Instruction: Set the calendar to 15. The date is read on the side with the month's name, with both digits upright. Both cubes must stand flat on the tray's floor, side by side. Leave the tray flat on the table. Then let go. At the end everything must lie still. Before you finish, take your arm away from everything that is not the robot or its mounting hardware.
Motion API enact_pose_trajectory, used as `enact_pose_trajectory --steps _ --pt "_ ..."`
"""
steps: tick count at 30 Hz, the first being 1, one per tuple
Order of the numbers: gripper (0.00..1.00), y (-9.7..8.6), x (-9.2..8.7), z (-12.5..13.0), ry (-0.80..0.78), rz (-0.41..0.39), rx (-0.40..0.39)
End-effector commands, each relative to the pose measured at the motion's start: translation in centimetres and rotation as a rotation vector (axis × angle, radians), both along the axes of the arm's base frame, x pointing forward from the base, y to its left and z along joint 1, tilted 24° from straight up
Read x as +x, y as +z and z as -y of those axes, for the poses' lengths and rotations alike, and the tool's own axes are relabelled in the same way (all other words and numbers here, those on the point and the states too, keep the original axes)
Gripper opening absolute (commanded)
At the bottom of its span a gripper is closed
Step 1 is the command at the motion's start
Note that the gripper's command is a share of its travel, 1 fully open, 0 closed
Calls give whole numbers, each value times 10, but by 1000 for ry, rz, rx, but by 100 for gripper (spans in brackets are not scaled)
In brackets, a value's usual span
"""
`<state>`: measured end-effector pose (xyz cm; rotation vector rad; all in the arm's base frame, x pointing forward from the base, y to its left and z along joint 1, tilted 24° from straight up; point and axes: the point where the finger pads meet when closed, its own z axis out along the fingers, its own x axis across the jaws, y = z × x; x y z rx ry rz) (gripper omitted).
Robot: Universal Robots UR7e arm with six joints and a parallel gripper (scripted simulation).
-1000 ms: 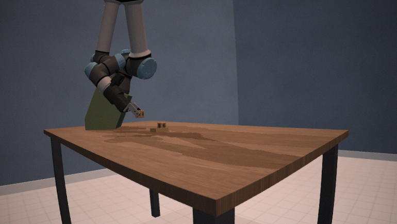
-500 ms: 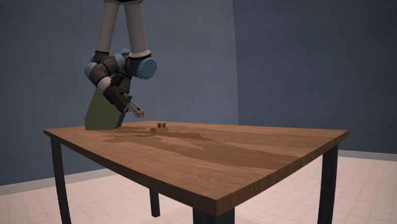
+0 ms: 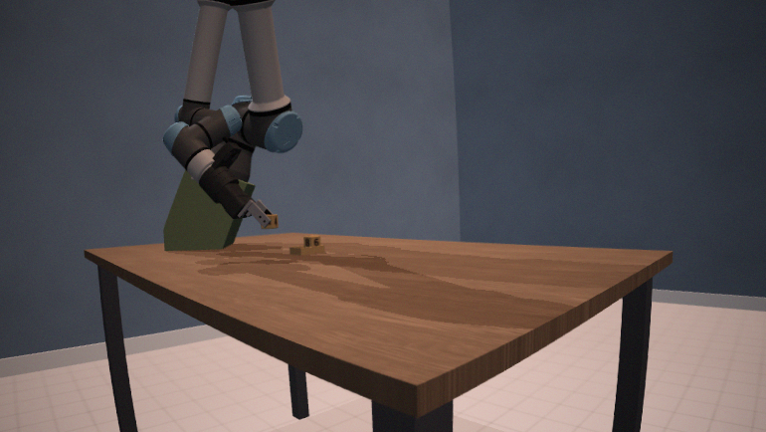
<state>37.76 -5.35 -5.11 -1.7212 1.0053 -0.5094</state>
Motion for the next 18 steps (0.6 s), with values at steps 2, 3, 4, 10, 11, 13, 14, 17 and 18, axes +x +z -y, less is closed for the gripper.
enact_pose_trajectory --steps 2,3,4,10,11,13,14,17,18 --pt "57 -4 1 -1 0 0 0" --pt "57 -6 2 -2 0 0 0" --pt "57 -7 2 -2 0 0 0" --pt "57 -12 3 -4 0 0 0" --pt "57 -13 4 -4 0 0 0" --pt "57 -16 5 -5 0 0 0" --pt "57 -18 5 -6 0 0 0" --pt "57 -23 6 -8 0 0 0" --pt "57 -24 7 -8 0 0 0"
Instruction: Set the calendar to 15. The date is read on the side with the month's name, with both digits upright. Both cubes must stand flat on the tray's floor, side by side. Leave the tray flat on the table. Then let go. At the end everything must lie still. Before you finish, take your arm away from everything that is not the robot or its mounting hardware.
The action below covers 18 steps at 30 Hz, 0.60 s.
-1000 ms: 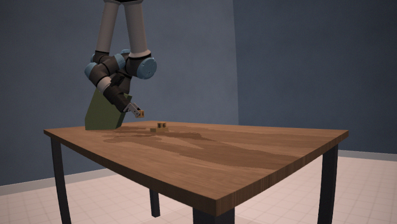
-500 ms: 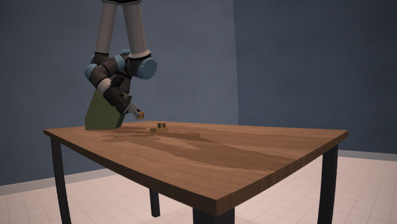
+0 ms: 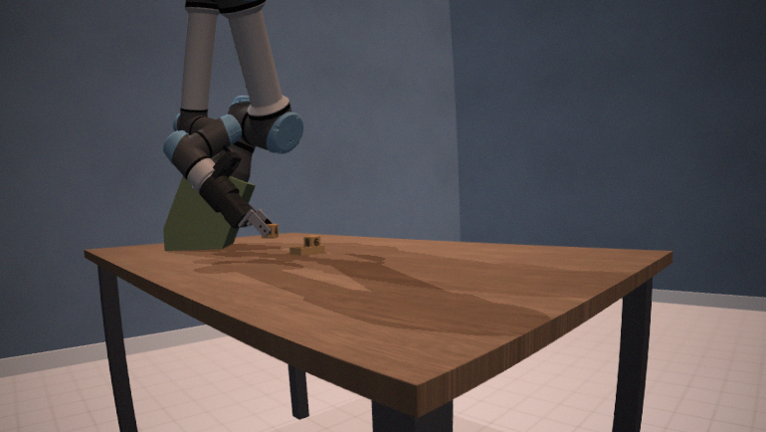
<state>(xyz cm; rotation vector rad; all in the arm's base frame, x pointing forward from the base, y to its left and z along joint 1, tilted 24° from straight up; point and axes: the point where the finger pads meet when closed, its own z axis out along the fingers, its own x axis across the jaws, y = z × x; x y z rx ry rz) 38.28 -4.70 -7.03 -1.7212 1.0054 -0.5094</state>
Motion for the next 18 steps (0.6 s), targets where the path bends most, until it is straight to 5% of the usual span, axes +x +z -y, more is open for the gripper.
enact_pose_trajectory --steps 1,18 --pt "57 -7 2 -2 0 0 0" --pt "57 -29 8 -10 0 0 0"
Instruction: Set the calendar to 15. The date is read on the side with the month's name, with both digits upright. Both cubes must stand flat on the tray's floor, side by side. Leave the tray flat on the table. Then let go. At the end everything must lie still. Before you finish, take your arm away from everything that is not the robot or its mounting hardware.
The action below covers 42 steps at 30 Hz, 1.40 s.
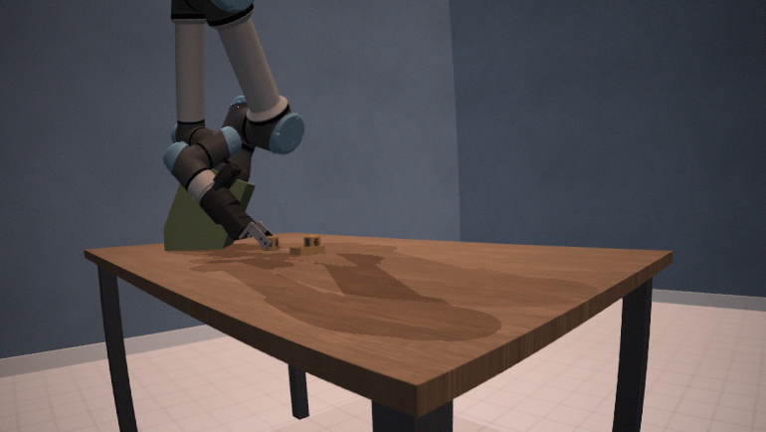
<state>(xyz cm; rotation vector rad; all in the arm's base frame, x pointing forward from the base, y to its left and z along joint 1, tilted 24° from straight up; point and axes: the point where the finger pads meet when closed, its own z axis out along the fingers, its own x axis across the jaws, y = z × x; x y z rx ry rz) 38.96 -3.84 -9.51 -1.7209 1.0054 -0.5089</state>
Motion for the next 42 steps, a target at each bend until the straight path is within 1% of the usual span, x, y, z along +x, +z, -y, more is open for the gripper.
enact_pose_trajectory --steps 1,14,42 --pt "57 -5 1 -1 0 0 -1" --pt "57 -11 3 -3 0 0 -1" --pt "57 -11 3 -4 0 0 -1"
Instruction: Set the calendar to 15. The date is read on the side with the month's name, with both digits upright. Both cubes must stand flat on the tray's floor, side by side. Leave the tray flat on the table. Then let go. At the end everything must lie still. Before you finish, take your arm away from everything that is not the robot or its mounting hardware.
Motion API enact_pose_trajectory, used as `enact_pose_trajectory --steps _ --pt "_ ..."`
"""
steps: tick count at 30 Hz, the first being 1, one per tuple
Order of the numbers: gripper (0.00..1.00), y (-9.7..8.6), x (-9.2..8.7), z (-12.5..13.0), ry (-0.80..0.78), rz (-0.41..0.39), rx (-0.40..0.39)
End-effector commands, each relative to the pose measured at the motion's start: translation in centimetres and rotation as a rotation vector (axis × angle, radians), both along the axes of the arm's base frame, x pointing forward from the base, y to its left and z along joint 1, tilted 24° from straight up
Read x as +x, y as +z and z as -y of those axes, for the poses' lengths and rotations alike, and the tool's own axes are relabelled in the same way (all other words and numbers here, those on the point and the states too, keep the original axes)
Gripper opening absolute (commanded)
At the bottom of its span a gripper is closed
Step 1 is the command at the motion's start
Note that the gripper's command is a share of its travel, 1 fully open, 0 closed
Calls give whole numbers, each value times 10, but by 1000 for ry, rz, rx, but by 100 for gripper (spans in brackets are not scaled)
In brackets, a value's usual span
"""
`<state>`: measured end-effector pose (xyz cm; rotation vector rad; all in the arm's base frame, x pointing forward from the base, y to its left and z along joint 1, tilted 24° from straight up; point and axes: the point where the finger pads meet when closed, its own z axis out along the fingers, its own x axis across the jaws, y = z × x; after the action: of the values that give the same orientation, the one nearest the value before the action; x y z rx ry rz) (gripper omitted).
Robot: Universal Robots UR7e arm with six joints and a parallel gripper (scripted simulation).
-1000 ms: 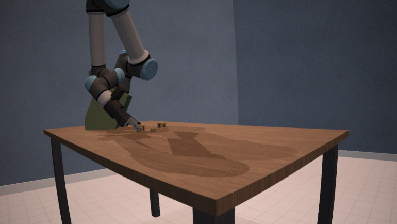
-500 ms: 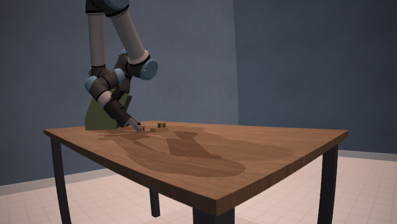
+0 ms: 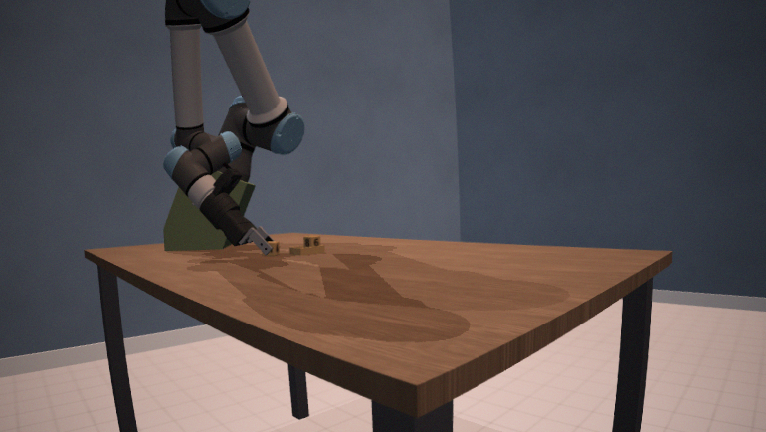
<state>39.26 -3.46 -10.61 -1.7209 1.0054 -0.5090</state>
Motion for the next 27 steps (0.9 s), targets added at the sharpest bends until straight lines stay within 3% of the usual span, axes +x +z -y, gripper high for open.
enact_pose_trajectory --steps 1,27 --pt "57 0 0 0 0 0 -1" --pt "57 -3 1 -1 0 0 -1"
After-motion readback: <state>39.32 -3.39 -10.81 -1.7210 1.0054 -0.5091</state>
